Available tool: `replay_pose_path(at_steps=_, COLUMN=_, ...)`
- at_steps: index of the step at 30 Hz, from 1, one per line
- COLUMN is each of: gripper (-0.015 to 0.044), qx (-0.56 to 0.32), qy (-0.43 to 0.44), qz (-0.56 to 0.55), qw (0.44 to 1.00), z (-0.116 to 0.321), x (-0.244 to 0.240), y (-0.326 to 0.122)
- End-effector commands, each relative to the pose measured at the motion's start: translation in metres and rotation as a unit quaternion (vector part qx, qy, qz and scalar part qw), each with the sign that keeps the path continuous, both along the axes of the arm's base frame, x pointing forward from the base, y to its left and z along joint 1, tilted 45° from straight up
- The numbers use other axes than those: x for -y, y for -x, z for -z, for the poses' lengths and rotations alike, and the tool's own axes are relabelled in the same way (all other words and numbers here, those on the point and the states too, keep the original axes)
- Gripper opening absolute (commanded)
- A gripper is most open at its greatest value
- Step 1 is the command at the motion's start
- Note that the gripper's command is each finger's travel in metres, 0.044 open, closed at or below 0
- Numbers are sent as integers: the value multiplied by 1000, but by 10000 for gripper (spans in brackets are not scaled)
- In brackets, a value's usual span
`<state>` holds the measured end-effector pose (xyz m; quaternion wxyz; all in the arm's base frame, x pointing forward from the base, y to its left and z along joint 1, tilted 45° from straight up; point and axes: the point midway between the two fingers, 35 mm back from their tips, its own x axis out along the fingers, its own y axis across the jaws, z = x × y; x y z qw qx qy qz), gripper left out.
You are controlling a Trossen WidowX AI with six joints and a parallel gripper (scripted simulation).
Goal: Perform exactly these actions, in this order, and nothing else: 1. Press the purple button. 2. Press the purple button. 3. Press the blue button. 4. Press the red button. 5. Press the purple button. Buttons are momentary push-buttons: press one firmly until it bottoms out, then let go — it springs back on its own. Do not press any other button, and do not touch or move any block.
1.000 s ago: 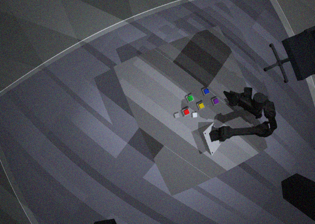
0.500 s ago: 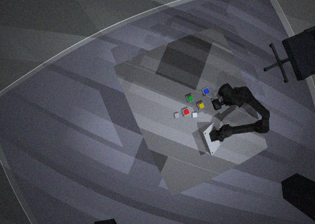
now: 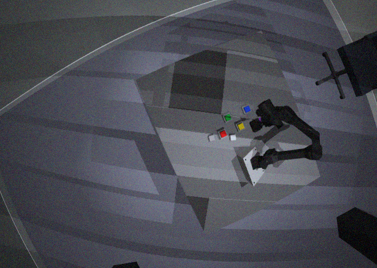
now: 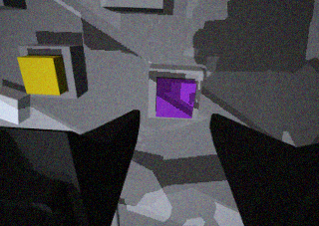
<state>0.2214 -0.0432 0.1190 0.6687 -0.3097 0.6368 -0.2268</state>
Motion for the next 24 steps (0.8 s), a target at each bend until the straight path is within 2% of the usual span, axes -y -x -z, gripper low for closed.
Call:
replay_pose_path(at_steps=1, gripper=85, qx=6, qy=2, qz=-4, qw=1000, z=3, x=5, y=0)
replay_pose_path(at_steps=4, gripper=20, qx=6, qy=2, qz=-4, qw=1000, z=3, x=5, y=0)
replay_pose_path(at_steps=24, gripper=20, qx=6, qy=2, qz=-4, qw=1000, z=15, x=16, y=-2)
